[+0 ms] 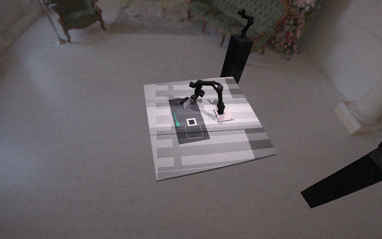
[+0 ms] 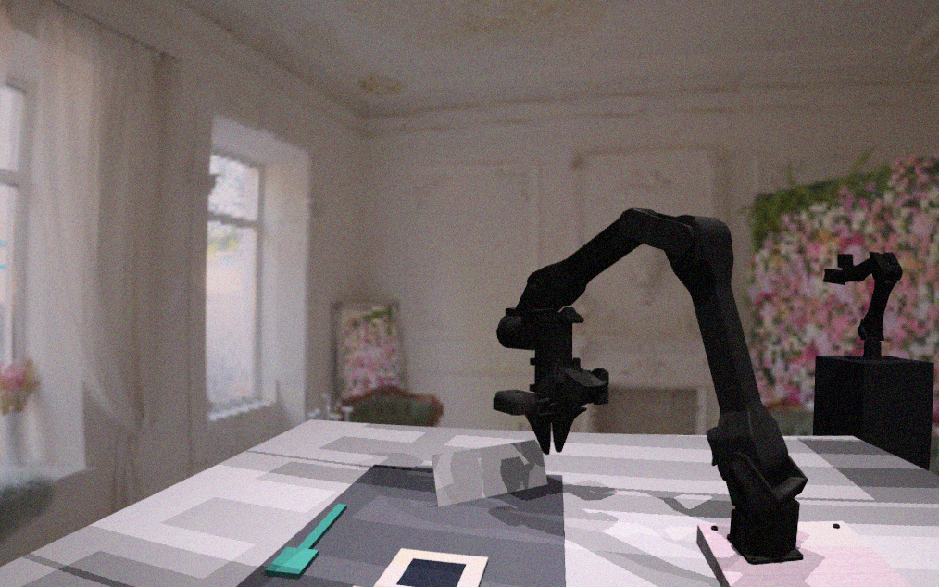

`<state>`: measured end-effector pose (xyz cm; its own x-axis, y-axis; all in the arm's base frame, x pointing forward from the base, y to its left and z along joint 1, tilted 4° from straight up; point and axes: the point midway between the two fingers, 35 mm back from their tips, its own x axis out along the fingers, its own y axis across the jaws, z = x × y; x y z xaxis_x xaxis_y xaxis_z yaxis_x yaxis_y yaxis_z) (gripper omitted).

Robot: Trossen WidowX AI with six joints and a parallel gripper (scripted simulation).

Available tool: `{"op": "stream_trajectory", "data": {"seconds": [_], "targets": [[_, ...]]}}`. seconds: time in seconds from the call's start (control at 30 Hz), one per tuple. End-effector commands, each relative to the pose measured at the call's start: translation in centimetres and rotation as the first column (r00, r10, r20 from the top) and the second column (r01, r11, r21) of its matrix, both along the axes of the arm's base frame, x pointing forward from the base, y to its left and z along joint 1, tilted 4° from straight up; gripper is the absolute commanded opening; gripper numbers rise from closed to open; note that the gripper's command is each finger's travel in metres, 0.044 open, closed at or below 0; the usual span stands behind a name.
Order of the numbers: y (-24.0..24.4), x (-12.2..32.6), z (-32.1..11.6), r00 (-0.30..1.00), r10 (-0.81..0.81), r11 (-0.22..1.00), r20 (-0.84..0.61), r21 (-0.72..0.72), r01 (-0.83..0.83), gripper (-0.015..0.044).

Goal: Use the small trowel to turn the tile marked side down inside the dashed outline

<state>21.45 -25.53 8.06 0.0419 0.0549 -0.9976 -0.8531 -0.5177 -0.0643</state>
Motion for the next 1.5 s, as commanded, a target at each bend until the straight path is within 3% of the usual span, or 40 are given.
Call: {"op": "stream_trajectory", "data": {"seconds": [0.0,0.47,0.6,1.13,1.27,1.47], "targets": [[-0.30,0.02,1.84,1.000,-0.003,1.000,0.004,-0.009,0.003,0.0100],[-0.29,0.09,1.53,1.000,-0.003,1.000,0.008,-0.010,0.003,0.0100],[-0.28,0.09,1.52,1.000,-0.003,1.000,0.007,-0.009,0.003,0.0000],[-0.28,0.09,1.52,1.000,-0.003,1.000,0.007,-0.009,0.003,0.0000],[-0.31,0.10,1.53,1.000,-0.009,1.000,0.007,-0.009,0.009,0.0100],[-1.03,0.41,1.92,0.982,-0.189,0.982,-0.002,-0.002,0.189,0.0100]]}}
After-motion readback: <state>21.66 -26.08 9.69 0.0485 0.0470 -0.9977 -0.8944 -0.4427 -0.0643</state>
